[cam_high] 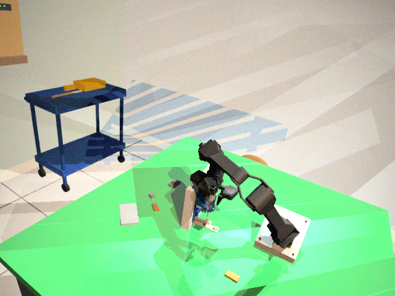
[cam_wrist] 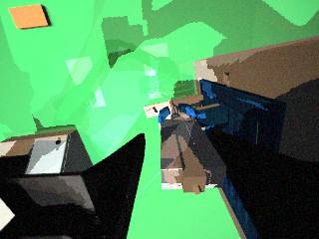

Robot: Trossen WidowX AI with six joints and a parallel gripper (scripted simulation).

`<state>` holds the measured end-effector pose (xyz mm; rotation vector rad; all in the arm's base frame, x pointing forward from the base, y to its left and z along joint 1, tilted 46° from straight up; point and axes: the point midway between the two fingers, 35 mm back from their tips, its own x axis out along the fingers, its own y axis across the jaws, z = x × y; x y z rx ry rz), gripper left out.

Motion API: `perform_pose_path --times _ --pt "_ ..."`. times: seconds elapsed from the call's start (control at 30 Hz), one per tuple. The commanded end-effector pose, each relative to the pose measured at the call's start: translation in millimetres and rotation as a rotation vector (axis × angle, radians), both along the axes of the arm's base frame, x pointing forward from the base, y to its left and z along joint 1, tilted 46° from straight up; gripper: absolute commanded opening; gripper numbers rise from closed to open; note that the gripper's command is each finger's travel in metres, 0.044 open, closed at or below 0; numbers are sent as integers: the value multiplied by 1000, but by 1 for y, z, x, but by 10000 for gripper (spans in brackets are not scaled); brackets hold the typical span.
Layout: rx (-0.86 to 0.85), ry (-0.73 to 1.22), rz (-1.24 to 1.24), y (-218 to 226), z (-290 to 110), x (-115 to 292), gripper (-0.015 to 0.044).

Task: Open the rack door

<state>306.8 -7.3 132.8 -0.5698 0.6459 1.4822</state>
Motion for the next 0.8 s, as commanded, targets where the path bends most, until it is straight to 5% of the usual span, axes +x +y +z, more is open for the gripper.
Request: perform_pose_path --times 0.0,0.77 --pt "-3 129 -139 -1 -2 3 290" --pt "-17 942 -938 -1 -2 3 290"
